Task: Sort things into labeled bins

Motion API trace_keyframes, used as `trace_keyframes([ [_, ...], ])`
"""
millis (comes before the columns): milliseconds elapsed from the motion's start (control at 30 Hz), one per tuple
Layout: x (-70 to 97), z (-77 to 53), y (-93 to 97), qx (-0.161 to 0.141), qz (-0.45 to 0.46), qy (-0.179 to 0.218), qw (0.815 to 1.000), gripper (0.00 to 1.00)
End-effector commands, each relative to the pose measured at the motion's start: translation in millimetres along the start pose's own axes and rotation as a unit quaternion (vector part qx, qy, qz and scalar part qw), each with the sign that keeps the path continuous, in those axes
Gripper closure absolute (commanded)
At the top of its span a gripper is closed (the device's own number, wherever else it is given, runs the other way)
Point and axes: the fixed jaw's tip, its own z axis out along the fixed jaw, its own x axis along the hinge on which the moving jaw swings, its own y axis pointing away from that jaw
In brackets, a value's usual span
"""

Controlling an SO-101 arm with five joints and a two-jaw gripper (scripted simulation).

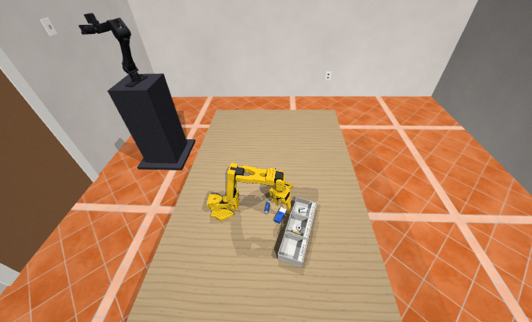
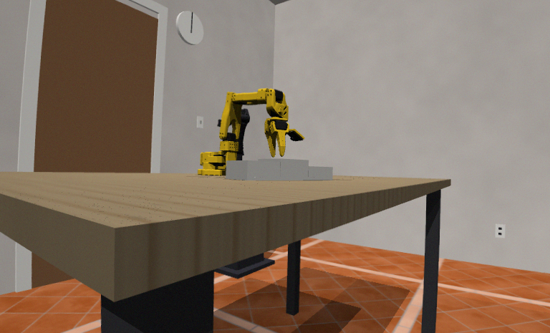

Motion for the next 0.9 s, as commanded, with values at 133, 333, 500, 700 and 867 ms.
trace_keyframes([
  [133,1.6,-9.8,-2.2,0.030,-0.028,-0.011,0.999,0.73],
  [333,4.6,-6.4,-1.2,0.020,-0.023,-0.007,1.000,0.73],
  [500,4.6,-6.4,-1.2,0.020,-0.023,-0.007,1.000,0.73],
  [700,4.6,-6.4,-1.2,0.020,-0.023,-0.007,1.000,0.73],
  [867,4.6,-6.4,-1.2,0.020,-0.023,-0.007,1.000,0.73],
])
